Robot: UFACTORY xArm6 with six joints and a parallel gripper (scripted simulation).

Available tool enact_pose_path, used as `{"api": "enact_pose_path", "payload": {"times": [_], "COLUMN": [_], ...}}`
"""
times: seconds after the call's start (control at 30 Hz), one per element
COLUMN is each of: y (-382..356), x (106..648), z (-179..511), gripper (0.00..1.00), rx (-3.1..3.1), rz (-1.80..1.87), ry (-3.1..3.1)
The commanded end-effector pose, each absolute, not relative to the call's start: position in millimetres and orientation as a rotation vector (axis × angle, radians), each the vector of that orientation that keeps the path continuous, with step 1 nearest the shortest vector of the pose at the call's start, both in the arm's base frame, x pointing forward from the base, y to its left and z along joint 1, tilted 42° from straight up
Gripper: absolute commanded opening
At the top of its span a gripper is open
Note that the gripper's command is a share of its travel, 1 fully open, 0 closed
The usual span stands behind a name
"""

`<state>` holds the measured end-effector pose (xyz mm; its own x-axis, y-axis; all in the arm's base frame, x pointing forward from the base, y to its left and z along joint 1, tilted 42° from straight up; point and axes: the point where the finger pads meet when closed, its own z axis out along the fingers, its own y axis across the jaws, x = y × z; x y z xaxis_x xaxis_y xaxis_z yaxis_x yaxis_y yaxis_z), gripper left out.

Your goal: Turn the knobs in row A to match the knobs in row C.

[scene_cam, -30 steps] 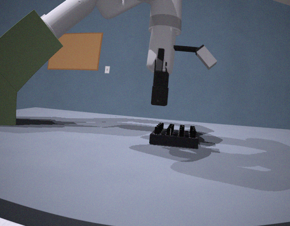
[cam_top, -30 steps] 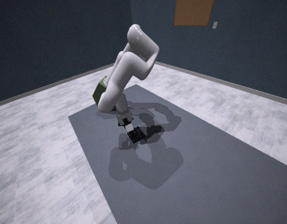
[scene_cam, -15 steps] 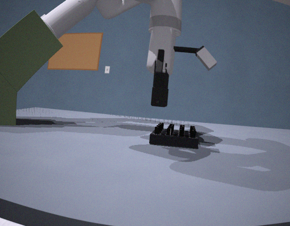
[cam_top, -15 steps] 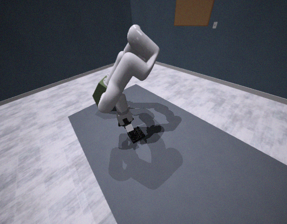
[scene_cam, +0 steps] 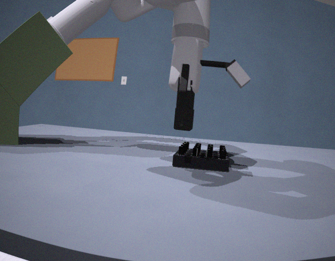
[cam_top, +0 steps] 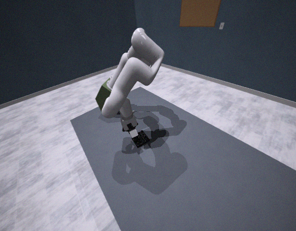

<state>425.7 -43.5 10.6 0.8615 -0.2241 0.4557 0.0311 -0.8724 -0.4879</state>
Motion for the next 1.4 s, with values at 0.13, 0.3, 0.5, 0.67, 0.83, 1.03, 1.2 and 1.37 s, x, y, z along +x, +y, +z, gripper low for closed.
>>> {"api": "enact_pose_path", "payload": {"times": [0.13,0.3,0.5,0.67,0.83,1.03,1.2,1.37], "y": [-41.3,-38.5,-36.0,-34.5,-33.1,-32.5,-32.4,-32.4], "x": [430.1,433.6,436.7,438.6,440.2,441.0,441.1,441.1], "z": [6.0,1.2,-3.1,-5.8,-8.0,-9.1,-9.2,-9.2], "gripper": [0.19,0.19,0.19,0.19,0.19,0.19,0.19,0.19], "rx": [-2.543,-2.543,-2.543,-2.543,-2.543,-2.543,-2.543,-2.543], "rz": [-0.707,-0.707,-0.707,-0.707,-0.707,-0.707,-0.707,-0.707], "ry": [0.142,0.142,0.142,0.142,0.142,0.142,0.142,0.142]}}
